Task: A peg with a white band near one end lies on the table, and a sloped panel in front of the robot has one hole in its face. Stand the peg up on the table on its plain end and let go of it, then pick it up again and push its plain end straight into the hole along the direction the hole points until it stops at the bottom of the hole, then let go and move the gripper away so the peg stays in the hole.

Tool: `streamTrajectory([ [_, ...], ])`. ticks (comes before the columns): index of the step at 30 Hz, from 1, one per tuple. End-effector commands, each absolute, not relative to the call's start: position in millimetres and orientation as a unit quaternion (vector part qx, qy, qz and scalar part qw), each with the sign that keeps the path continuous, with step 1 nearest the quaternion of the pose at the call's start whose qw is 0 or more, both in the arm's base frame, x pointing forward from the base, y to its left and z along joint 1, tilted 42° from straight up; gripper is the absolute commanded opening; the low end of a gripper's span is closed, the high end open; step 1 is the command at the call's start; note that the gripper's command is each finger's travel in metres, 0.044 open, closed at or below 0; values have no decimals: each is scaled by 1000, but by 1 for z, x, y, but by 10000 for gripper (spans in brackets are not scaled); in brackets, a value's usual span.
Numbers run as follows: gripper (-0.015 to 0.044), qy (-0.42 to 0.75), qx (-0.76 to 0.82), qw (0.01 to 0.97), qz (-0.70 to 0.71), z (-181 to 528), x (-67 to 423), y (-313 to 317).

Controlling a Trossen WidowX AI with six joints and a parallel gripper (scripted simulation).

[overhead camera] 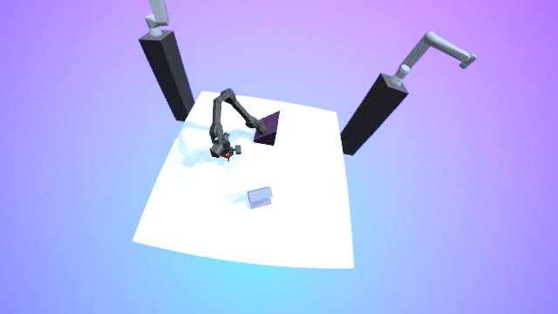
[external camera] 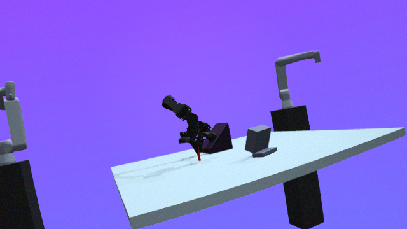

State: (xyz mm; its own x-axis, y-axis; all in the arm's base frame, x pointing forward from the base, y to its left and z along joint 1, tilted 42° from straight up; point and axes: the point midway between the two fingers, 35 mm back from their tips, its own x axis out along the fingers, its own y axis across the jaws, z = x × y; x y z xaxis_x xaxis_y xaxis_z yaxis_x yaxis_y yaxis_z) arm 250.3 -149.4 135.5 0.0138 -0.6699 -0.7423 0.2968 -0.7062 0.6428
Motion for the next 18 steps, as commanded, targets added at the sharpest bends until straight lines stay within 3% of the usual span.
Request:
streamTrajectory([
  [1, 0, -153, 620, 351, -684, 145, 252, -142],
  [18, 0, -148, 619, 352, -686, 184, 254, -102],
])
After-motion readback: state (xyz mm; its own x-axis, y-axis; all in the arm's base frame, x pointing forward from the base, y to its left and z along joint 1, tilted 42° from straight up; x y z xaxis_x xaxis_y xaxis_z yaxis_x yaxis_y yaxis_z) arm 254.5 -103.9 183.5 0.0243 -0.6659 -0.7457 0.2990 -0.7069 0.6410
